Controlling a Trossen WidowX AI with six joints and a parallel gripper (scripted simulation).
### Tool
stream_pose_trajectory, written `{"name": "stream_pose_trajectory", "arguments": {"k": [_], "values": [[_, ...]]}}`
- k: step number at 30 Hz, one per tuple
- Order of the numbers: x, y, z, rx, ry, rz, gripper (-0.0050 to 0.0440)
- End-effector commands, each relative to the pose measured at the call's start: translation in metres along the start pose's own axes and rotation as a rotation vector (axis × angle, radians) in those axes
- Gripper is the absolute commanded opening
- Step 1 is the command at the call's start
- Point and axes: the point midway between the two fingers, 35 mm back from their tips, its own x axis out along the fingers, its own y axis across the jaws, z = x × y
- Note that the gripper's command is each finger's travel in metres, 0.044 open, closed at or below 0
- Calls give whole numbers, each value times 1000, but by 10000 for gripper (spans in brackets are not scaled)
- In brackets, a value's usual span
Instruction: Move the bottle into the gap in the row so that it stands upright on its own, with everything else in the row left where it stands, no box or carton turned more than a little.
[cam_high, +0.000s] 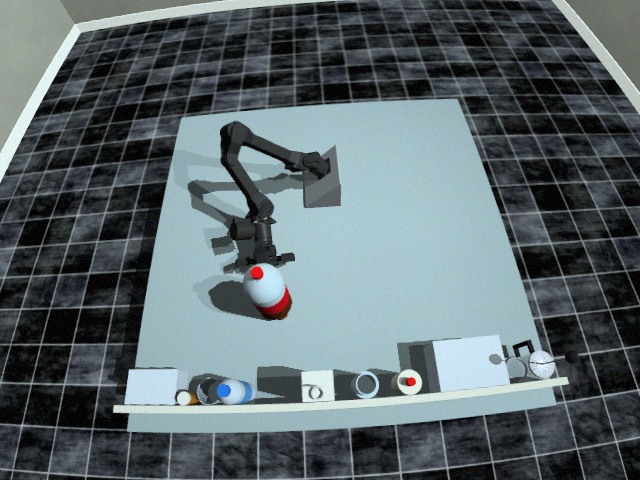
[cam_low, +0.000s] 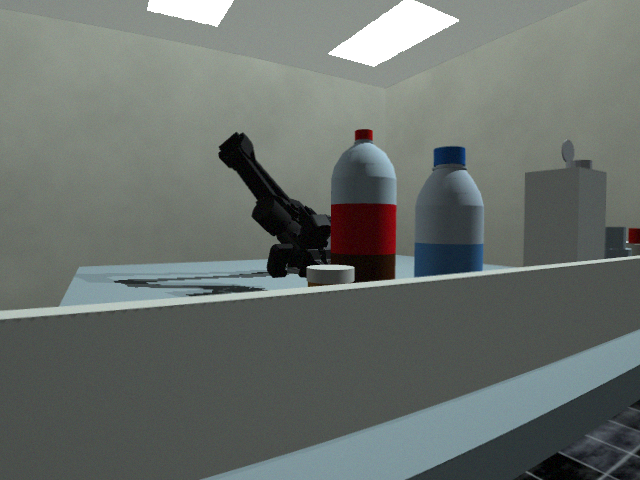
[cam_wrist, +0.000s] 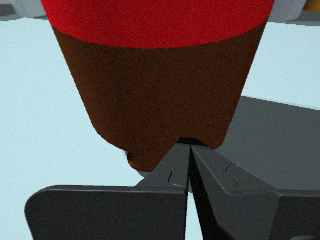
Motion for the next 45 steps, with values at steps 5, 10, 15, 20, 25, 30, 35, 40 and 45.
{"name": "stream_pose_trajectory", "arguments": {"k": [5,10,15,20,25,30,35,40,45], "values": [[3,0,7,0,-14,-2,-50],[4,2,7,0,-13,-2,-50],[5,3,7,0,-13,-2,-50],[5,5,6,1,-11,2,-50],[6,4,8,0,-13,-2,-50],[7,6,8,1,-13,-2,-50],[7,8,7,1,-11,2,-50],[9,6,10,1,-14,-4,-50],[15,10,13,1,-14,-5,-50]]}}
